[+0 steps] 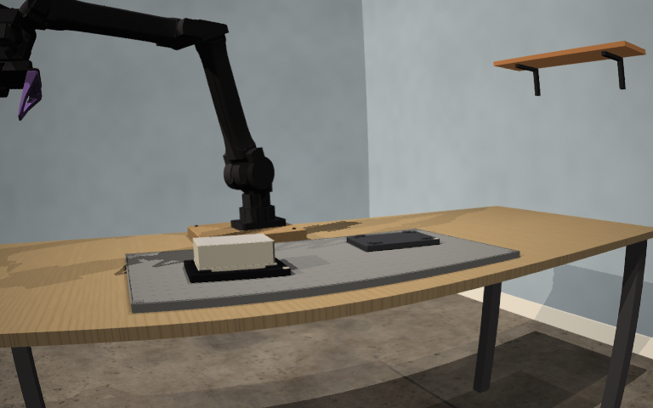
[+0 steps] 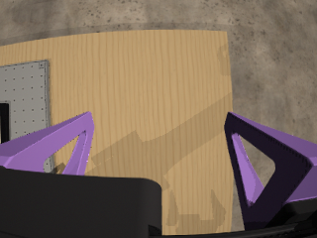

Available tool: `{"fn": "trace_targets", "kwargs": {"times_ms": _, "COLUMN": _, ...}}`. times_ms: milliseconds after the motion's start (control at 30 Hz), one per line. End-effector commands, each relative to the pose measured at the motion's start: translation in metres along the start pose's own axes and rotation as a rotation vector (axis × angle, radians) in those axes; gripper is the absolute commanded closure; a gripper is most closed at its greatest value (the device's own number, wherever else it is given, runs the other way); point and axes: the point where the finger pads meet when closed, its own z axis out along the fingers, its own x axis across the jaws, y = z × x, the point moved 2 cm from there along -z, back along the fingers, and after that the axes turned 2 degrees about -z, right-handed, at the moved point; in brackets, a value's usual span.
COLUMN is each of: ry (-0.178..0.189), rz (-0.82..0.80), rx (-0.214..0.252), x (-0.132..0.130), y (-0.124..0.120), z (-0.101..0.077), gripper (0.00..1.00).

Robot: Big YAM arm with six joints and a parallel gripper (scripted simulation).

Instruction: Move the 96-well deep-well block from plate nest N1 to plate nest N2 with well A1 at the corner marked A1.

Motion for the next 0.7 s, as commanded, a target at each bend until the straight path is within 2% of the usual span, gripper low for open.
{"fn": "trace_targets", "kwargs": {"times_ms": 0, "ry": 0.039, "rz": -0.064, "rx": 0.024, "x": 0.01, "y": -0.002, "z": 0.015, "gripper": 0.0}}
{"fn": "trace_targets", "kwargs": {"times_ms": 33, "ry": 0.011, "rz": -0.079, "rx": 0.007, "x": 0.012, "y": 0.006, "z": 0.007, "gripper": 0.0}}
{"fn": "trace_targets", "kwargs": {"times_ms": 67, "ry": -0.019, "rz": -0.095, "rx": -0.012, "x": 0.016, "y": 0.017, "z": -0.009, "gripper": 0.0}}
{"fn": "trace_targets", "kwargs": {"times_ms": 200, "ry": -0.009, "rz": -0.124, "rx": -0.002, "x": 0.032, "y": 0.021, "z": 0.0, "gripper": 0.0}}
{"fn": "trace_targets", "kwargs": {"times_ms": 233, "ry": 0.049, "rz": -0.129, "rx": 0.04, "x": 0.039, "y": 0.009, "z": 0.022, "gripper": 0.0}}
{"fn": "trace_targets", "kwargs": {"times_ms": 267, "ry": 0.068, "rz": -0.154, "rx": 0.056, "x": 0.043, "y": 0.006, "z": 0.032, "gripper": 0.0}}
{"fn": "trace_targets", "kwargs": {"times_ms": 300, "ry": 0.078, "rz": -0.183, "rx": 0.066, "x": 0.047, "y": 0.007, "z": 0.034, "gripper": 0.0}}
{"fn": "trace_targets", "kwargs": {"times_ms": 333, "ry": 0.045, "rz": -0.199, "rx": 0.047, "x": 0.053, "y": 0.019, "z": 0.012, "gripper": 0.0}}
{"fn": "trace_targets", "kwargs": {"times_ms": 367, "ry": 0.019, "rz": -0.212, "rx": 0.03, "x": 0.053, "y": 0.025, "z": 0.011, "gripper": 0.0}}
{"fn": "trace_targets", "kwargs": {"times_ms": 467, "ry": 0.02, "rz": -0.212, "rx": 0.029, "x": 0.065, "y": 0.027, "z": 0.017, "gripper": 0.0}}
{"fn": "trace_targets", "kwargs": {"times_ms": 567, "ry": 0.021, "rz": -0.212, "rx": 0.028, "x": 0.065, "y": 0.027, "z": 0.017, "gripper": 0.0}}
{"fn": "trace_targets", "kwargs": {"times_ms": 600, "ry": 0.076, "rz": -0.214, "rx": 0.071, "x": 0.068, "y": 0.011, "z": 0.044, "gripper": 0.0}}
{"fn": "trace_targets", "kwargs": {"times_ms": 667, "ry": 0.108, "rz": -0.274, "rx": 0.096, "x": 0.082, "y": 0.012, "z": 0.049, "gripper": 0.0}}
